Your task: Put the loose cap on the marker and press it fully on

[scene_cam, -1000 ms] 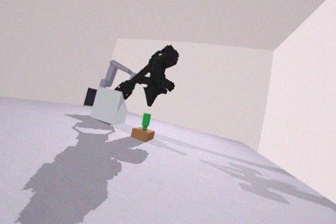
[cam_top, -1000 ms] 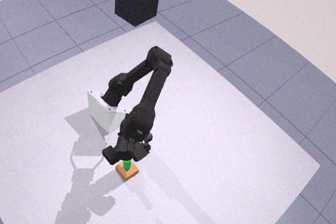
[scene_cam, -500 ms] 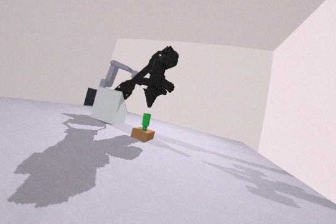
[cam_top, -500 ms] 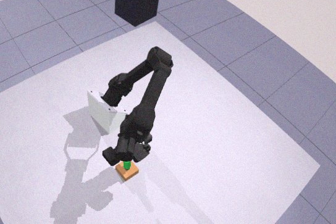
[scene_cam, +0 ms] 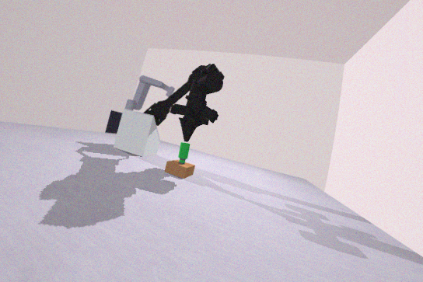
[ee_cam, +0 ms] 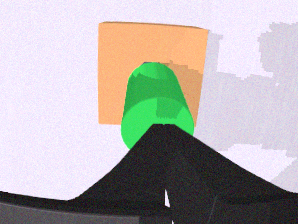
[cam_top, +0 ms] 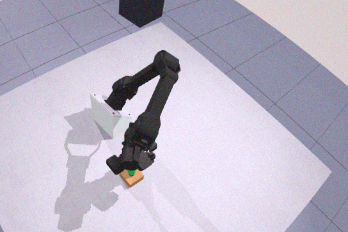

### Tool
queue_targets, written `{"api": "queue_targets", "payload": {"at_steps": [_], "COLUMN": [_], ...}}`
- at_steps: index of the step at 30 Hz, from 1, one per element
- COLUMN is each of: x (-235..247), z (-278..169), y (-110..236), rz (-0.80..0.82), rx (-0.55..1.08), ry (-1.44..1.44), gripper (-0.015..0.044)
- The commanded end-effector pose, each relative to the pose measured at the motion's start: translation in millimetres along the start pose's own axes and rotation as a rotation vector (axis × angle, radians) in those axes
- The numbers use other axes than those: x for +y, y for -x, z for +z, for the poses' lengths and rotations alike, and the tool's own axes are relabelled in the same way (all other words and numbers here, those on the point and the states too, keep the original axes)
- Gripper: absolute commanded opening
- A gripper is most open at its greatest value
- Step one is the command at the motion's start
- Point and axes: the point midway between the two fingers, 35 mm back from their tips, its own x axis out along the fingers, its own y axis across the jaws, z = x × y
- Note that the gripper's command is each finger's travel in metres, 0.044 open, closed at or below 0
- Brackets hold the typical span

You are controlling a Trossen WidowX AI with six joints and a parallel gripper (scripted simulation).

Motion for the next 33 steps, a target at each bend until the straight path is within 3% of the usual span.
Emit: {"api": "queue_targets", "payload": {"at_steps": [1,15,21,26,33], "x": [1.1,-0.8,-2.2,-1.4,-1.4], "z": [-1.0,2.0,2.9,1.6,1.6], "y": [-7.3,-6.7,70.8,80.6,80.6], "rz": [0.005,-0.003,-0.005,-0.005,-0.005], "rx": [0.003,-0.007,-0.005,-0.005,-0.005], "ry": [-0.007,0.001,0.0,-0.001,-0.001], "gripper": [0.0,0.0,0.0,0.0,0.0184]}}
